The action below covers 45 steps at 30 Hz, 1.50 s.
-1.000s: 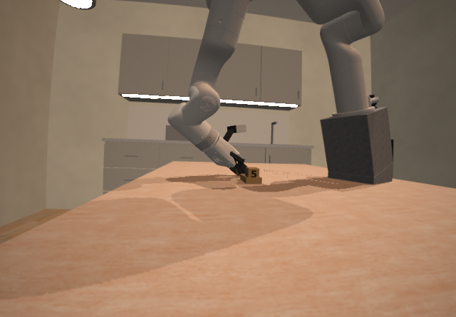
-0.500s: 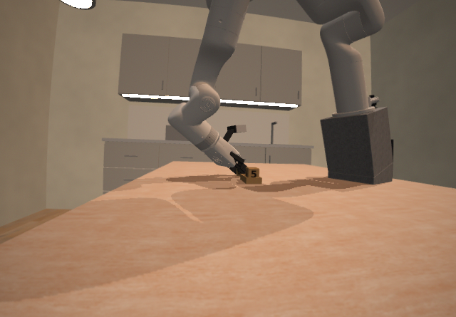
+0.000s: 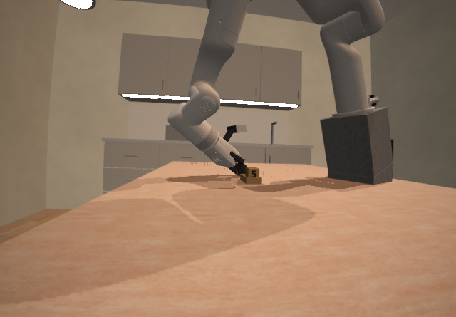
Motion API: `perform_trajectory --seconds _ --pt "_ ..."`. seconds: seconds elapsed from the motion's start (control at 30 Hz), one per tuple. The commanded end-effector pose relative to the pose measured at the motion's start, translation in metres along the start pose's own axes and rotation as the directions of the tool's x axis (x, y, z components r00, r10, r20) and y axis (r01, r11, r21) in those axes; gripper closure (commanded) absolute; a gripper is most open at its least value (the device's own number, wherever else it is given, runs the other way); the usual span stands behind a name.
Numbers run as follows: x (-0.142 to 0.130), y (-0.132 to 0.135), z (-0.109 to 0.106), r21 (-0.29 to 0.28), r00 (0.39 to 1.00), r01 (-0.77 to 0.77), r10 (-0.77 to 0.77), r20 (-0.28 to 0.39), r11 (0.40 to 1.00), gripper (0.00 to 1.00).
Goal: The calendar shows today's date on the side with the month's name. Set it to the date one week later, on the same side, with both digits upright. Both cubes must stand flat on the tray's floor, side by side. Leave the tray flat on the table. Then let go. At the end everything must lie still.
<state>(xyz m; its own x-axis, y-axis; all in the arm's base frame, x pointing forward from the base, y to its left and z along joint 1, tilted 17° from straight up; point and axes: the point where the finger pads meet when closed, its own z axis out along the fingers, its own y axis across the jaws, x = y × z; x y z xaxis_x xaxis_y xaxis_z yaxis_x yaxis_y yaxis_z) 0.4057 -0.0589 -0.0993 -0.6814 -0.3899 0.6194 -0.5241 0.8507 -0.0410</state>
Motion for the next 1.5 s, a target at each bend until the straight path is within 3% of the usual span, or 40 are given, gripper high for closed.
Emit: perform_trajectory --seconds 0.0,0.3,0.77,1.27,1.47 --pt "0.001 -0.001 -0.002 0.001 1.000 -0.002 0.002 0.002 1.000 0.71" --pt "0.012 -0.001 -0.010 0.001 1.000 -0.002 0.002 0.002 1.000 0.71" --pt "0.054 -0.001 -0.039 0.001 1.000 -0.002 0.002 0.002 1.000 0.71" --pt "0.057 -0.001 -0.041 0.001 1.000 -0.002 0.002 0.003 1.000 0.71" --pt "0.057 -0.001 -0.041 -0.002 0.998 0.001 -0.001 0.060 1.000 0.71"
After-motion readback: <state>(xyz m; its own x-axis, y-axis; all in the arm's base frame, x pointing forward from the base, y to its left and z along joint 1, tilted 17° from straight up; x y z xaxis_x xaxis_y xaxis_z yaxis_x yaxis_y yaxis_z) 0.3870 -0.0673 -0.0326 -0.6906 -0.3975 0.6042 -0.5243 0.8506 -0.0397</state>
